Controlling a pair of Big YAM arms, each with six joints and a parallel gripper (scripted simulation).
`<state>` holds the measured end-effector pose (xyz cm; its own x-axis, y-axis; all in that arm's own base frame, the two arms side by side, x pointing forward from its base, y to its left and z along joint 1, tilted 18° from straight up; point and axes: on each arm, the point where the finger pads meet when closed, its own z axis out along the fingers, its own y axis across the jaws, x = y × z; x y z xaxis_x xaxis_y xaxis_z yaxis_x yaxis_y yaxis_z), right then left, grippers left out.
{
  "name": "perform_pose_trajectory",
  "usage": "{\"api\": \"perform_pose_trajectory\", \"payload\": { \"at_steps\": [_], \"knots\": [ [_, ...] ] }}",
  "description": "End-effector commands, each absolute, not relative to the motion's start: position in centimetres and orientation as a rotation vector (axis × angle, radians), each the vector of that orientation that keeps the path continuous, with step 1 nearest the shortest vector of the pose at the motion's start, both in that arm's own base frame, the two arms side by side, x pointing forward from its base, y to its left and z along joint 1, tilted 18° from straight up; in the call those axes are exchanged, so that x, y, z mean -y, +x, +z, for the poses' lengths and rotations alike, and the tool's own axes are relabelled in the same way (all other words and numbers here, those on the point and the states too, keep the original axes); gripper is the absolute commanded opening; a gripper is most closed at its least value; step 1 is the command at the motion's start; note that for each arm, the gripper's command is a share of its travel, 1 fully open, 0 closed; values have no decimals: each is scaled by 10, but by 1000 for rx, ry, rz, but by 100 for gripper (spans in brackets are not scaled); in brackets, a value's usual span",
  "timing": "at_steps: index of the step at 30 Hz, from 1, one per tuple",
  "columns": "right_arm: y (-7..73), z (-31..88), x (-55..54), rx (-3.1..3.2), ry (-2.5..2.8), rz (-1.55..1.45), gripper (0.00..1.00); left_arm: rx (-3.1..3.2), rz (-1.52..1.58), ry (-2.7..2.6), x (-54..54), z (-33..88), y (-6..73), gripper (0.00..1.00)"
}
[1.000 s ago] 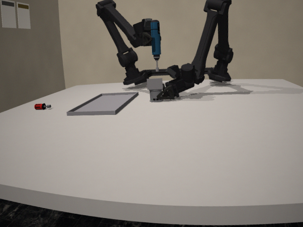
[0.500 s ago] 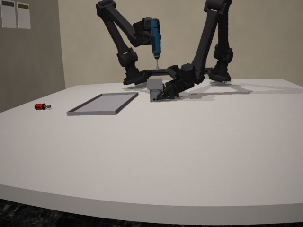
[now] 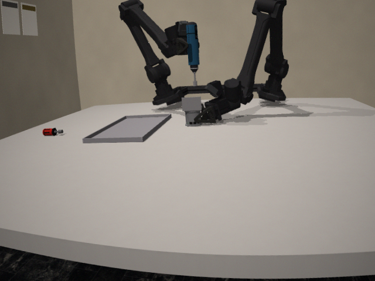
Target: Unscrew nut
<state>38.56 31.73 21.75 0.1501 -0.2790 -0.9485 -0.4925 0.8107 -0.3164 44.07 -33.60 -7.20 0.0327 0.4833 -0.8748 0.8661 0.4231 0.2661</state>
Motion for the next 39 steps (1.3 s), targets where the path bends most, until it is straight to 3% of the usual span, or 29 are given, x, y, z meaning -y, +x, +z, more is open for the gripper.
{"api": "perform_pose_trajectory", "payload": {
  "at_steps": [1, 39],
  "knots": [
    [405, 270, -334, -1339, -584, 212, 42, -1592, -446, 1206, 340, -66, 446, 59],
    [405, 281, -334, -1322, -573, 216, 42, -1592, -446, 1206, 340, -66, 446, 59]
  ]
}}
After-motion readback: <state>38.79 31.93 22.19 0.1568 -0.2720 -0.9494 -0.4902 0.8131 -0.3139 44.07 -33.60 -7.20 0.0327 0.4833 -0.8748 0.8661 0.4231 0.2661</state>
